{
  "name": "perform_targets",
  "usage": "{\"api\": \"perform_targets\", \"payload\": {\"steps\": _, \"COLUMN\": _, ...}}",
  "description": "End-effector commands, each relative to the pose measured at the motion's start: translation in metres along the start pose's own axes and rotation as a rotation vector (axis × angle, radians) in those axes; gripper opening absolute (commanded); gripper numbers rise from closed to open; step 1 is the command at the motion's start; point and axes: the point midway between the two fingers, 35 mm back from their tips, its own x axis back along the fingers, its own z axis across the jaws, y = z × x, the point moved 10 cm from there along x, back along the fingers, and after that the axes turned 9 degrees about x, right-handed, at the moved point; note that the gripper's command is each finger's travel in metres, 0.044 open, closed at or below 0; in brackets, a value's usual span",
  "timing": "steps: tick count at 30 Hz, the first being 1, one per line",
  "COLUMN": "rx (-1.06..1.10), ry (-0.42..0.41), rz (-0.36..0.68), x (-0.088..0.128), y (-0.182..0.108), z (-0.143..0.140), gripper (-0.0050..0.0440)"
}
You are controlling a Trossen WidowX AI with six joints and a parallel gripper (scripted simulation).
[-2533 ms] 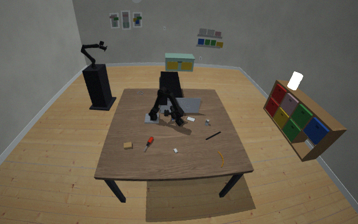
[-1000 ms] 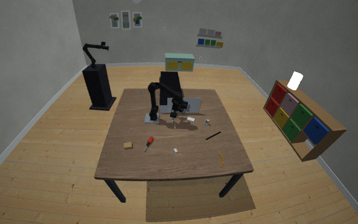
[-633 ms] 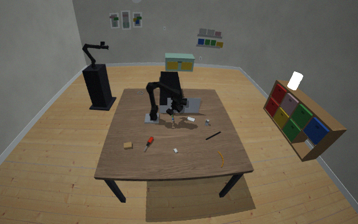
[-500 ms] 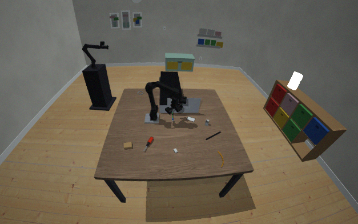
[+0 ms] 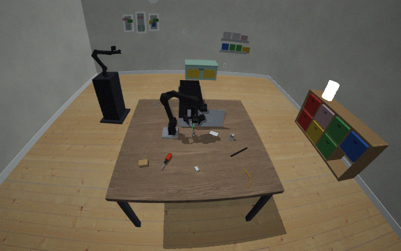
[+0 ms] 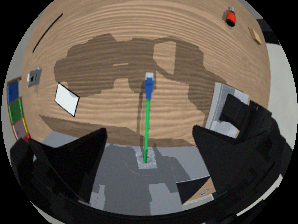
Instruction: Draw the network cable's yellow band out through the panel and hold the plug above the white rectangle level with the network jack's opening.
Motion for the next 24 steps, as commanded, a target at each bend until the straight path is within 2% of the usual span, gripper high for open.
{"api": "perform_targets", "payload": {"steps": 1, "rx": -0.062, "ry": 0.017, "rz": -0.026, "x": 0.005, "y": -0.002, "z": 0.0, "gripper": 0.044}}
{"api": "perform_targets", "payload": {"steps": 4, "rx": -0.064, "ry": 0.008, "rz": -0.024, "x": 0.001, "y": -0.003, "z": -0.001, "gripper": 0.044}}
{"api": "perform_targets", "payload": {"steps": 10, "rx": -0.064, "ry": 0.0, "rz": -0.022, "x": -0.048, "y": -0.002, "z": 0.0, "gripper": 0.044}}
{"api": "perform_targets", "payload": {"steps": 24, "rx": -0.064, "ry": 0.0, "rz": -0.022, "x": -0.063, "y": -0.001, "z": 0.001, "gripper": 0.044}}
